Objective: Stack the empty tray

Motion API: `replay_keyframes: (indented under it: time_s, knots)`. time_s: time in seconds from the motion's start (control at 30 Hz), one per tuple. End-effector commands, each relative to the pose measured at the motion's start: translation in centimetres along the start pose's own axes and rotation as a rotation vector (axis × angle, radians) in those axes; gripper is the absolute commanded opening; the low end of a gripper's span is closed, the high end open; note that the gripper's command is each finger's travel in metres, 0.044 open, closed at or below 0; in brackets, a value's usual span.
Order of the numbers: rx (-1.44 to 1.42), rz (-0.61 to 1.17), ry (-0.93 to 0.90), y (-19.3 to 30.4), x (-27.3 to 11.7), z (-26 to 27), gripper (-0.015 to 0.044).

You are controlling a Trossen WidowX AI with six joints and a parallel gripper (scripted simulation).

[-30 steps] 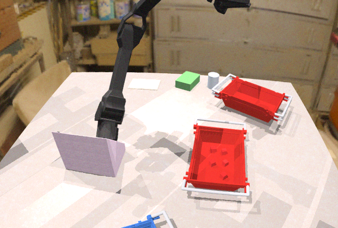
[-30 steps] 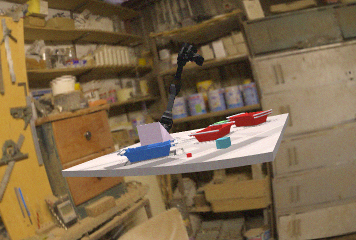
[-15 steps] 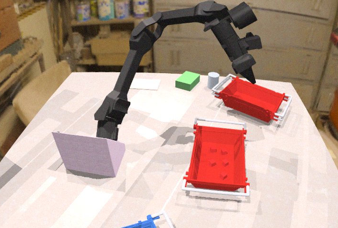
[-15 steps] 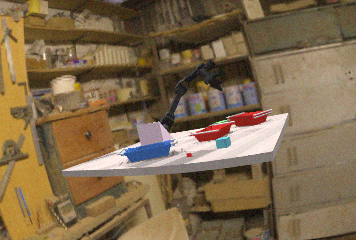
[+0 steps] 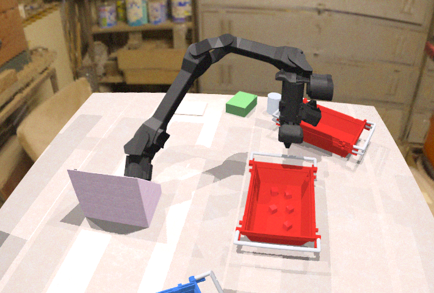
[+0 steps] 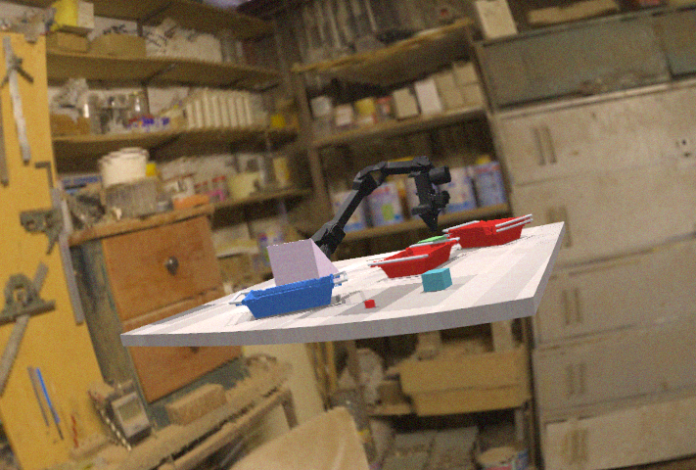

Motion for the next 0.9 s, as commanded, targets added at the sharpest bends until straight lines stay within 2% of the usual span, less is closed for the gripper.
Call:
replay_keyframes:
  time_s: [0.0,0.2,0.63,0.87]
  knots:
    - [0.023,0.025,-0.003,0.3,0.3,0.0,0.0087]
    - [0.022,0.025,-0.002,0.3,1.2,0.0,0.0087]
    - [0.022,0.025,-0.005,0.5,6.0,0.0,0.0087]
    - [0.022,0.025,-0.005,0.4,6.0,-0.1,0.0087]
Point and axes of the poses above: the point midway between the two fingers, 35 mm back from their tips, its own x axis out along the fingers, its own z axis across the jaws, y = z × x, the point moved 5 cm from there along -x, back along the fingers, and after that the axes turned 11 degrees about x, right-handed, at the moved point
